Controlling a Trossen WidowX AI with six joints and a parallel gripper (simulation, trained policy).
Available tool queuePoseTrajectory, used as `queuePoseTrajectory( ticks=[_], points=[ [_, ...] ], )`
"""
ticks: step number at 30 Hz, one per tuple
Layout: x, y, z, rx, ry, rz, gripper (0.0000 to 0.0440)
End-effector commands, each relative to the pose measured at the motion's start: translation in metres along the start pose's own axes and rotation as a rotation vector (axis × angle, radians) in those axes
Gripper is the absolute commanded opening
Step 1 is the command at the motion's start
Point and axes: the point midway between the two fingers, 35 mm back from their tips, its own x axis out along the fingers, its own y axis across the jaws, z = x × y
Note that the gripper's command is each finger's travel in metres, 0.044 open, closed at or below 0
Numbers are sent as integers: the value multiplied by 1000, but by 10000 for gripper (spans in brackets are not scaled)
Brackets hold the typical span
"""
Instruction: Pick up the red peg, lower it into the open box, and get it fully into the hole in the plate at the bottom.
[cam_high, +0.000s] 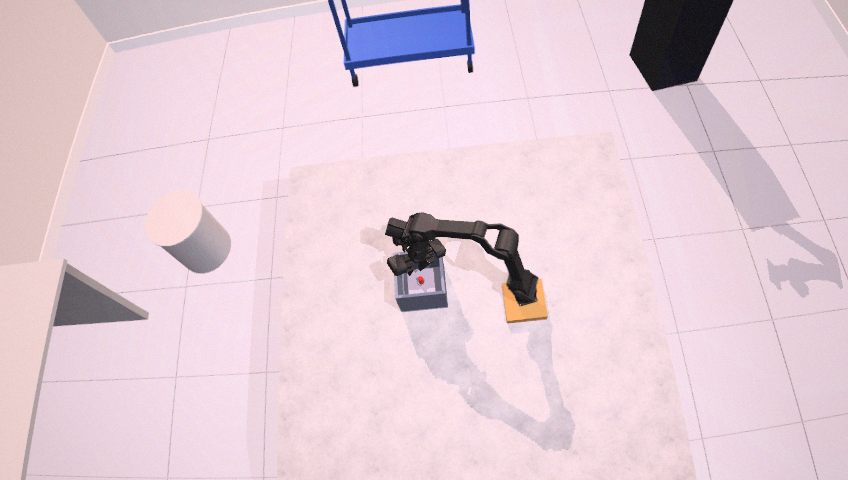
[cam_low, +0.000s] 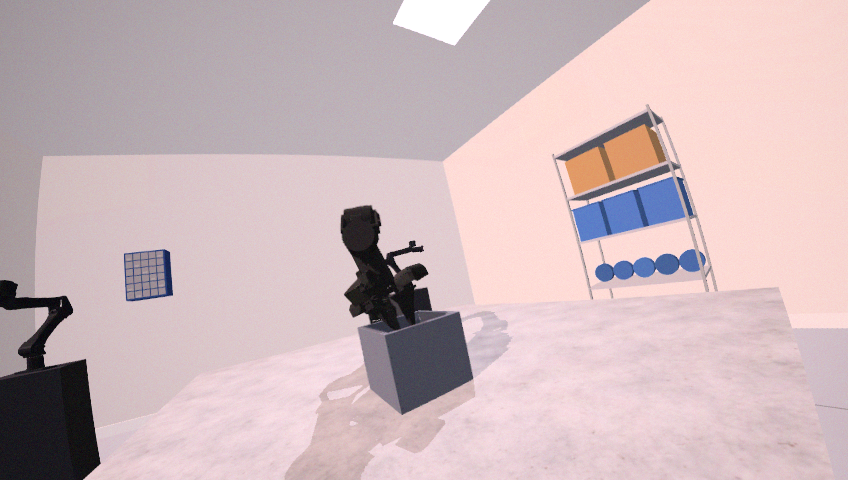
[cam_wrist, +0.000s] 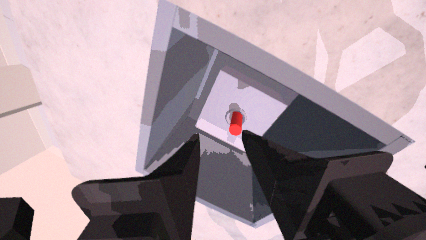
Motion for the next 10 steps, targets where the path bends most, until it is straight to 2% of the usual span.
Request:
queuePoseTrajectory(
  ticks=[1,10],
  points=[
    [-9,7,5,-18,-7,40,187],
    [-15,17,18,-53,-10,106,186]
  ],
)
